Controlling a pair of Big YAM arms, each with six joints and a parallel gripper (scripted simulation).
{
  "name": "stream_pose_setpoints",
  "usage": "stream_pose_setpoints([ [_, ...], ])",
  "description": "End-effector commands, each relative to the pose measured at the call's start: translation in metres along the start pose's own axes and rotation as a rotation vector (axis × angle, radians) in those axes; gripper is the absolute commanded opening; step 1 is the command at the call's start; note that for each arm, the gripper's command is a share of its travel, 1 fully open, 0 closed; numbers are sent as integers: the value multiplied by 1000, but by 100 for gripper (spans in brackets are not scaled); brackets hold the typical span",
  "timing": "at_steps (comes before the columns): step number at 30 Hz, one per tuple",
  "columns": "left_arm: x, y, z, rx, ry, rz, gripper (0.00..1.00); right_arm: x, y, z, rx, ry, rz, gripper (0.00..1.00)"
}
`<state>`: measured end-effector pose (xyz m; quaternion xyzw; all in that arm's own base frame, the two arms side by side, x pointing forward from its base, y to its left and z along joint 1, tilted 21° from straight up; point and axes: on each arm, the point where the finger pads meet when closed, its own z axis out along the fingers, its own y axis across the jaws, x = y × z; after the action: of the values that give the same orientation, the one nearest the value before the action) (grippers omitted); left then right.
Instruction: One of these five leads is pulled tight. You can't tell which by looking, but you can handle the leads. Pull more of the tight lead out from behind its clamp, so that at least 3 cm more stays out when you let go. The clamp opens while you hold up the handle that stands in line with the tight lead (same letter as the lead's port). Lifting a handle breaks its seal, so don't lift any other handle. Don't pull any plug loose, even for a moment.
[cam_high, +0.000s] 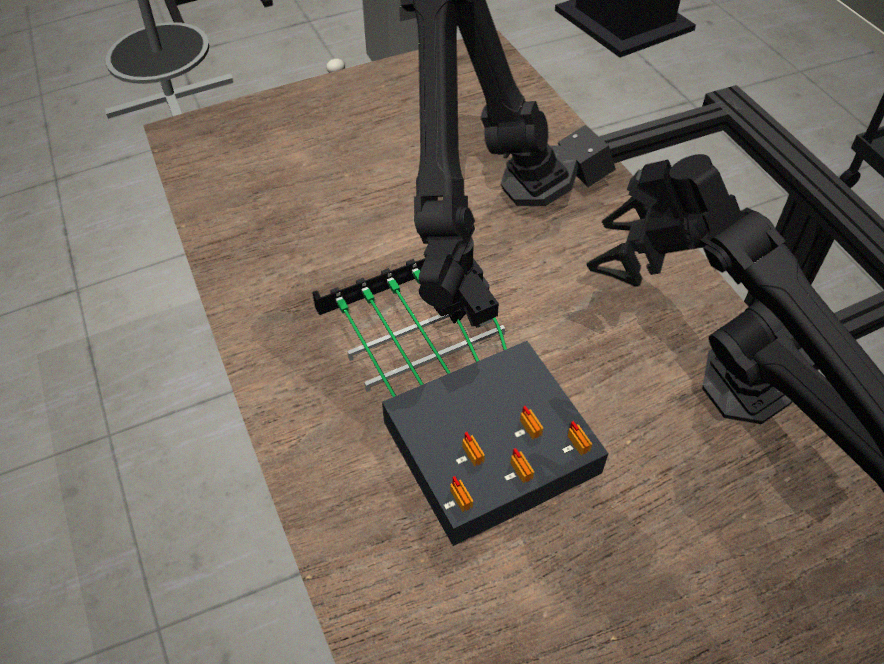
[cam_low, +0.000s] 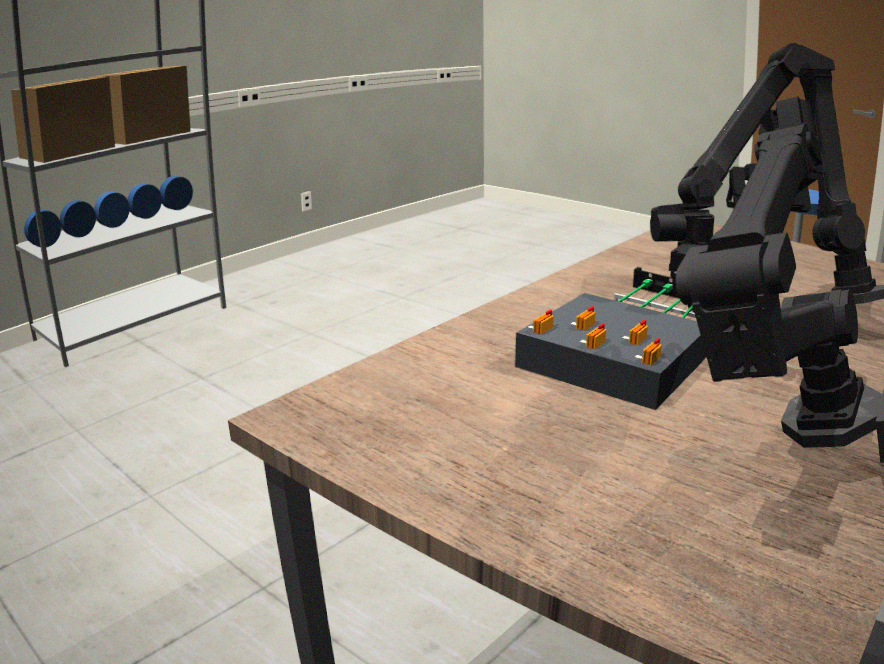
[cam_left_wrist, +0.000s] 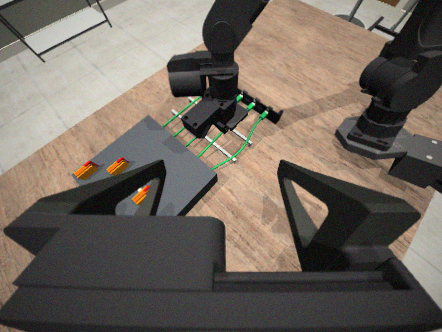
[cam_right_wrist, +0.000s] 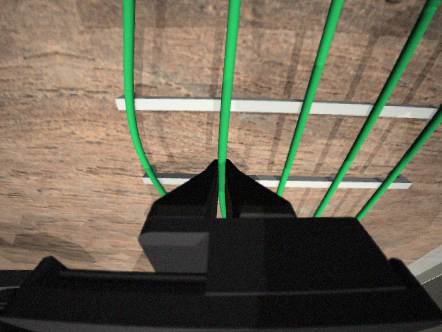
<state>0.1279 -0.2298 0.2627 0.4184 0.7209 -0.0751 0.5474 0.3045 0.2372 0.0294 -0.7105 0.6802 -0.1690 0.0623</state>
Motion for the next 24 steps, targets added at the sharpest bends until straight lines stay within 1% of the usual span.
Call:
stream_pose_setpoints([
  [1, -9, 2, -2, -1, -17, -23, 100, -10, -8, -19, 25, -29, 14, 0],
  [6, -9, 2, -2, -1, -17, -23, 100, -6, -11, -17, 24, -25, 25, 0],
  [8, -9, 2, -2, -1, -17, -23, 100, -6, -11, -17, 24, -25, 25, 23],
  [9, -9, 2, -2, -1, -17, -23, 100, -6, -9, -18, 24, -26, 22, 28],
  [11, -9, 2, -2, -1, -17, -23, 100, -9, -12, -19, 36, -41, 50, 50],
  [13, -9, 2, -2, -1, -17, -23, 100, -12, -12, -24, 51, -69, 109, 73],
  [14, -9, 2, -2, -1, -17, -23, 100, -7, -4, -23, 47, -75, 145, 84],
  [15, -9, 2, -2, -1, -17, -23, 100, -7, -3, -30, 61, -106, 200, 96],
  [16, -9, 2, -2, -1, -17, -23, 100, -7, -3, -37, 74, -139, 258, 100],
  [18, -9, 2, -2, -1, -17, -23, 100, -6, -3, -49, 97, -192, 338, 100],
  [20, -9, 2, -2, -1, -17, -23, 100, -6, -3, -49, 97, -192, 338, 100],
  [21, -9, 2, -2, -1, -17, -23, 100, -11, -10, -59, 114, -226, 381, 100],
  [22, -9, 2, -2, -1, -17, -23, 100, -6, -2, -60, 116, -245, 427, 100],
  [24, -9, 2, -2, -1, -17, -23, 100, -5, -1, -73, 142, -309, 522, 100],
])
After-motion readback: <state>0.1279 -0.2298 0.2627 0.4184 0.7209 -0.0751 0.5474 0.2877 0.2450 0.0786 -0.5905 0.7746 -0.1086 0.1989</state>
